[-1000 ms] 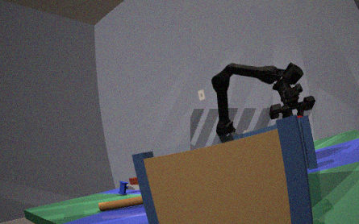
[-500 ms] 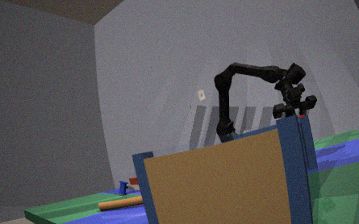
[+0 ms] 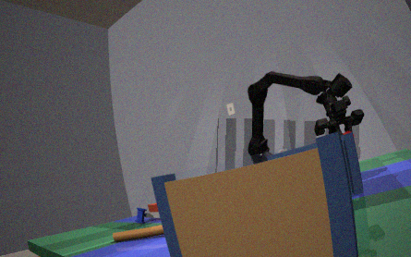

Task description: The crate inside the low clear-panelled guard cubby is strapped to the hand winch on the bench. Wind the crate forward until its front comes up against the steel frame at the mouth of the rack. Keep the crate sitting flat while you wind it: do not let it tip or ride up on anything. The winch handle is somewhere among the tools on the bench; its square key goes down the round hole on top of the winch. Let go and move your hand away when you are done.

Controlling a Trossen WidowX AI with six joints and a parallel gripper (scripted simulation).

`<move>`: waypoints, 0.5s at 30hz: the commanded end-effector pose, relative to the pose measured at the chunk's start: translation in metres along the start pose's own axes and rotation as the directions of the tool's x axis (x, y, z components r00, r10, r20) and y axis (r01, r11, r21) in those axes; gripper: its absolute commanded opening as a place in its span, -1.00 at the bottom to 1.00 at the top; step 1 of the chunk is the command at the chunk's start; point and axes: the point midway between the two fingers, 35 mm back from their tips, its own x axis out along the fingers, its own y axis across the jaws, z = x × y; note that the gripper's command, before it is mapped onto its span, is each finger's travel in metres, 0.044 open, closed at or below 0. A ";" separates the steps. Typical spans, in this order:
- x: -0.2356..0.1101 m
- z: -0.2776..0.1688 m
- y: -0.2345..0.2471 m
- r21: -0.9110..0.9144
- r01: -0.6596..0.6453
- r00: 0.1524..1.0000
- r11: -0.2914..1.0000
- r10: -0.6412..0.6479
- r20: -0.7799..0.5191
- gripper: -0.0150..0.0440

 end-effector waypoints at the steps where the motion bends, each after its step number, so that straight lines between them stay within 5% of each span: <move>1: -0.008 -0.018 0.012 -0.037 -0.017 1.000 0.999 0.016 -0.021 -0.49; 15: -0.014 -0.032 0.019 -0.037 -0.018 1.000 0.999 0.017 -0.021 -0.49</move>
